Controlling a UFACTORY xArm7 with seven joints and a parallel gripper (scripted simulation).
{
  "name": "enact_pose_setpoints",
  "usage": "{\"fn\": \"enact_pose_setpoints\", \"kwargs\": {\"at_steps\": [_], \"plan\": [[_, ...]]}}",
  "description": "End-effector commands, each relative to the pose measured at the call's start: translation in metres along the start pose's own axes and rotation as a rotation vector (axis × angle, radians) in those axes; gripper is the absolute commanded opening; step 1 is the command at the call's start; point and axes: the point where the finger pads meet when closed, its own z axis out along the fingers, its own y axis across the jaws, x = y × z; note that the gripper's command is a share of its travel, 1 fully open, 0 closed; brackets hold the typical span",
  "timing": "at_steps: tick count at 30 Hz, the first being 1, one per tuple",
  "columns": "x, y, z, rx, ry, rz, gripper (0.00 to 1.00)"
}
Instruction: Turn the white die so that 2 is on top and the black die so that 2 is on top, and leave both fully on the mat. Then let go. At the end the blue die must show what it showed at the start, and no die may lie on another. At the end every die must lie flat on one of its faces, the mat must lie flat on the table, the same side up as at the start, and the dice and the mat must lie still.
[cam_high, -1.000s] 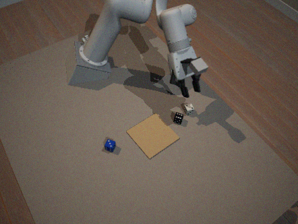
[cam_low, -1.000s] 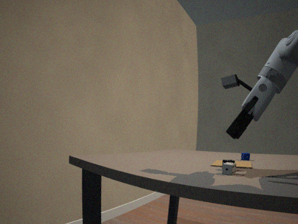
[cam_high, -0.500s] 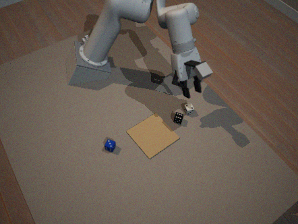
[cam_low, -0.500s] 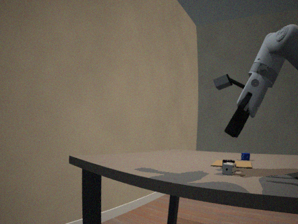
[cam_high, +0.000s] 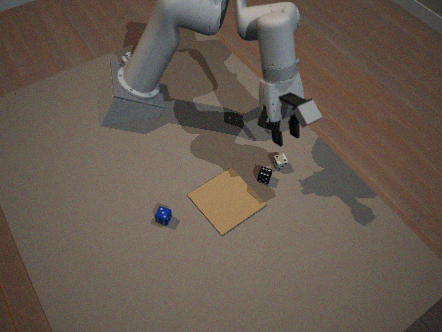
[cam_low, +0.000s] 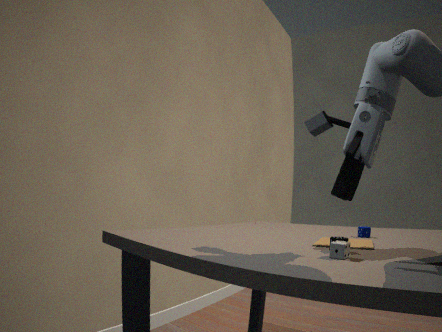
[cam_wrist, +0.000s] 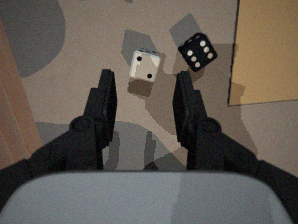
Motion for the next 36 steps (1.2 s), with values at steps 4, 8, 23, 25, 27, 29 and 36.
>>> {"fn": "enact_pose_setpoints", "kwargs": {"at_steps": [4,8,23,25,27,29,36], "plan": [[0.009,-0.004,-0.001,-0.014,-0.180,0.008,0.47],[0.014,-0.004,-0.002,-0.016,-0.266,0.009,0.47],[0.020,-0.003,-0.003,-0.017,-0.376,0.011,1.00],[0.020,-0.003,-0.003,-0.017,-0.376,0.011,1.00],[0.020,-0.003,-0.003,-0.017,-0.376,0.011,1.00],[0.020,-0.003,-0.003,-0.017,-0.376,0.011,1.00],[0.019,-0.003,-0.003,-0.023,-0.376,0.045,1.00]]}}
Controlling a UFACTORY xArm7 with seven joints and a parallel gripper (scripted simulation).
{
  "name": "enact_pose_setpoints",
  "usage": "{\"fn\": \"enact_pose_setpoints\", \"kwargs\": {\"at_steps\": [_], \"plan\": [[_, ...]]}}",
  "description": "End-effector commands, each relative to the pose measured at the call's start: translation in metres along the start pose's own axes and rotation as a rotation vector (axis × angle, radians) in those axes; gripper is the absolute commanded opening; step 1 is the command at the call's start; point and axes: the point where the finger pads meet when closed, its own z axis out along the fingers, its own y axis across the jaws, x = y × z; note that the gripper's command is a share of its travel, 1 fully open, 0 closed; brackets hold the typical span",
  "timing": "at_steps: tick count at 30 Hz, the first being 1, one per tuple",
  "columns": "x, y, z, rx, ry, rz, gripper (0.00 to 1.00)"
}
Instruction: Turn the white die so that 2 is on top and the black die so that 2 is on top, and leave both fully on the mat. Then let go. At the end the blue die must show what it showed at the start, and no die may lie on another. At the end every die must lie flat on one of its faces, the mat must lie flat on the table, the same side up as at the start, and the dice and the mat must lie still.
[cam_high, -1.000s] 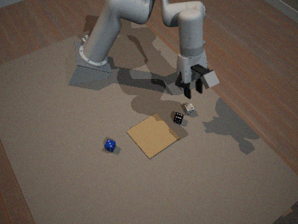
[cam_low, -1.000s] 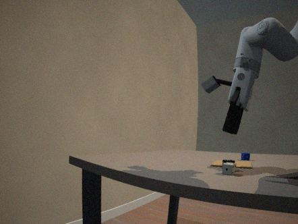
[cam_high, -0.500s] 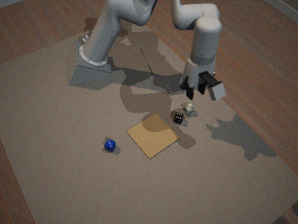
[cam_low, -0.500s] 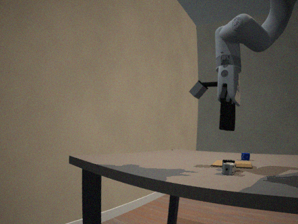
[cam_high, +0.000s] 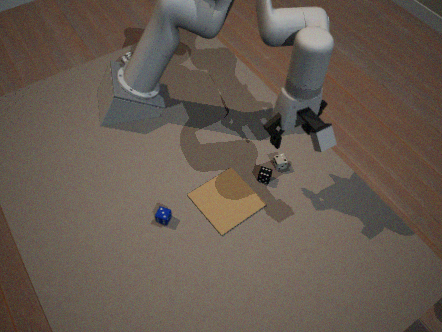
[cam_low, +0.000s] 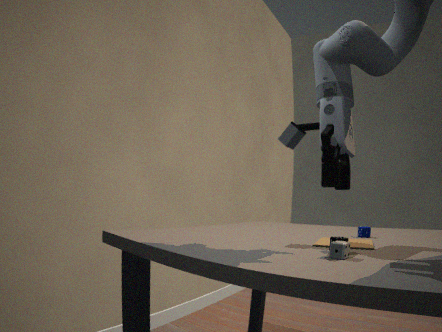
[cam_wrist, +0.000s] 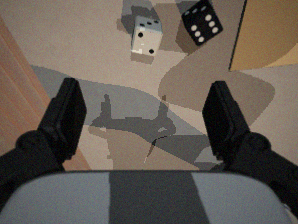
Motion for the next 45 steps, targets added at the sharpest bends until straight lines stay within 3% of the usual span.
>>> {"fn": "enact_pose_setpoints", "kwargs": {"at_steps": [1,45], "plan": [[0.001,0.000,-0.001,0.000,0.003,0.021,1.00],[-0.011,0.000,0.022,0.004,0.002,1.379,1.00]]}}
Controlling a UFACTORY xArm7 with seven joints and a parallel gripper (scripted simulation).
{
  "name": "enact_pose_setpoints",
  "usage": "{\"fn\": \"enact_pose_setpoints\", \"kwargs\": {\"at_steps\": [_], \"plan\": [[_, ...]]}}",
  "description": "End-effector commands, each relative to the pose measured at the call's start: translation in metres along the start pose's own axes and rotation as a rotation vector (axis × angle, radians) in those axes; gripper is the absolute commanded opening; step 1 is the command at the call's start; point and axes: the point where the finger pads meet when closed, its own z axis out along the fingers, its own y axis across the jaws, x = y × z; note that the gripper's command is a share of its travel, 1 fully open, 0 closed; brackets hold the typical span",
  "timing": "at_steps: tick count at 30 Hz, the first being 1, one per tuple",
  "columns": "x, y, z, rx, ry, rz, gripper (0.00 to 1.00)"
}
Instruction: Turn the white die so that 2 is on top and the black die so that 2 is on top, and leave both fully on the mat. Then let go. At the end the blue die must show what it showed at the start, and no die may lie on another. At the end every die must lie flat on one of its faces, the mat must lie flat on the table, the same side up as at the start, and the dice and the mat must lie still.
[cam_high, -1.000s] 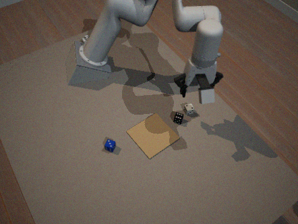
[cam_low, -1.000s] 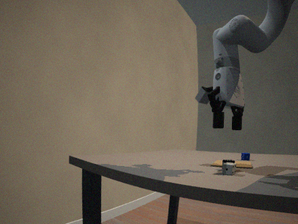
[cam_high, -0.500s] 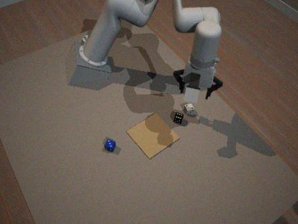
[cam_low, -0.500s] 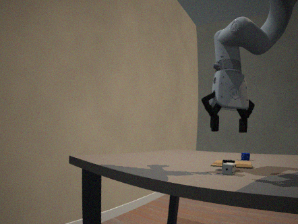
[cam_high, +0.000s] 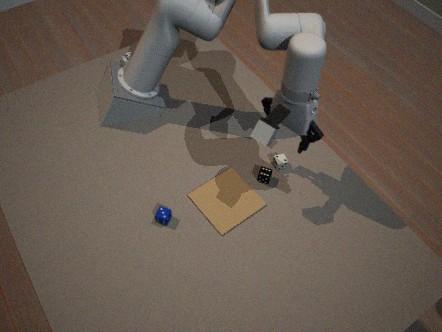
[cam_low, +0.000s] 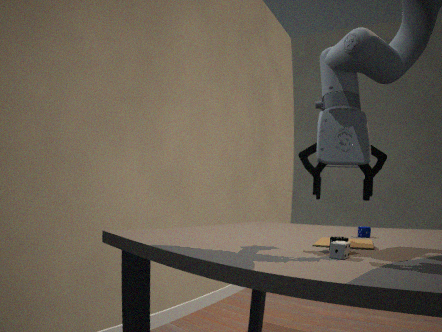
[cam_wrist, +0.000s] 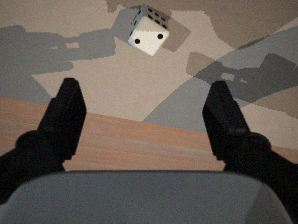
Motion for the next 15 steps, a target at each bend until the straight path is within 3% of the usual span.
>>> {"fn": "enact_pose_setpoints", "kwargs": {"at_steps": [1,15], "plan": [[0.0002,0.0003,0.0018,-0.002,0.008,0.174,1.00],[0.0005,0.0035,0.0074,-0.002,0.010,0.482,1.00]]}}
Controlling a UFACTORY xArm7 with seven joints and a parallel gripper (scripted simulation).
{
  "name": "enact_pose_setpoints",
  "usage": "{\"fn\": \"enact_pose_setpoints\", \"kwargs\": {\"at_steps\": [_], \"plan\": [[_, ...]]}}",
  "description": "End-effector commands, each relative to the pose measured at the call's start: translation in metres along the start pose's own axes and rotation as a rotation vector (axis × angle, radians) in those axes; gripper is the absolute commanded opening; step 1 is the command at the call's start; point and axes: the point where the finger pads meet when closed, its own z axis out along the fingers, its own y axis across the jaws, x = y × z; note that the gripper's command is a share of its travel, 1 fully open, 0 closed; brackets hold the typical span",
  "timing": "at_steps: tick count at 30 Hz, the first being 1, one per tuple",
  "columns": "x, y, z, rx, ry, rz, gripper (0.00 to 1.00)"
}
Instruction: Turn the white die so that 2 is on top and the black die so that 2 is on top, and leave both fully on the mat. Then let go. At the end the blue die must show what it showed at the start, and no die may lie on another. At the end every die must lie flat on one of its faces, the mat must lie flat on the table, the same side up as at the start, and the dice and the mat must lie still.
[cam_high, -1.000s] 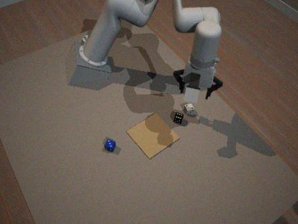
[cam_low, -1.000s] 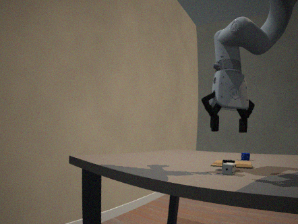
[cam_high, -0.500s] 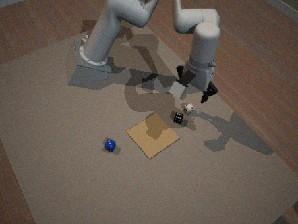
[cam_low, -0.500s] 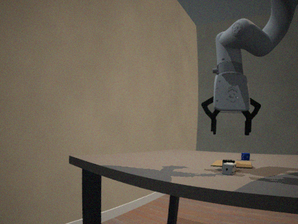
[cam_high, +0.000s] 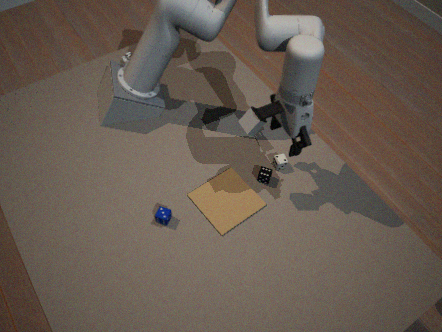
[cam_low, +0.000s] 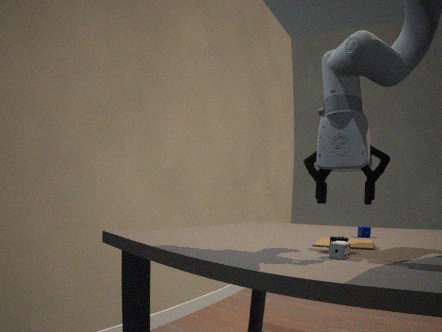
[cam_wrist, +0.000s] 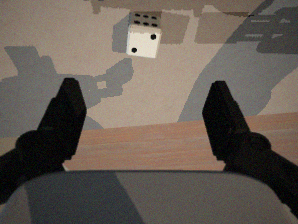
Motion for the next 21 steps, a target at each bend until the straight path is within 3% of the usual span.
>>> {"fn": "enact_pose_setpoints", "kwargs": {"at_steps": [1,2,3,21], "plan": [[0.0001,-0.0007,0.0001,0.001,0.005,0.072,1.00],[0.0001,-0.0007,0.0001,0.001,0.005,0.072,1.00],[0.0001,-0.0007,0.0001,0.001,0.005,0.072,0.47],[0.0001,-0.0007,0.0001,0.001,0.005,0.072,0.47]]}}
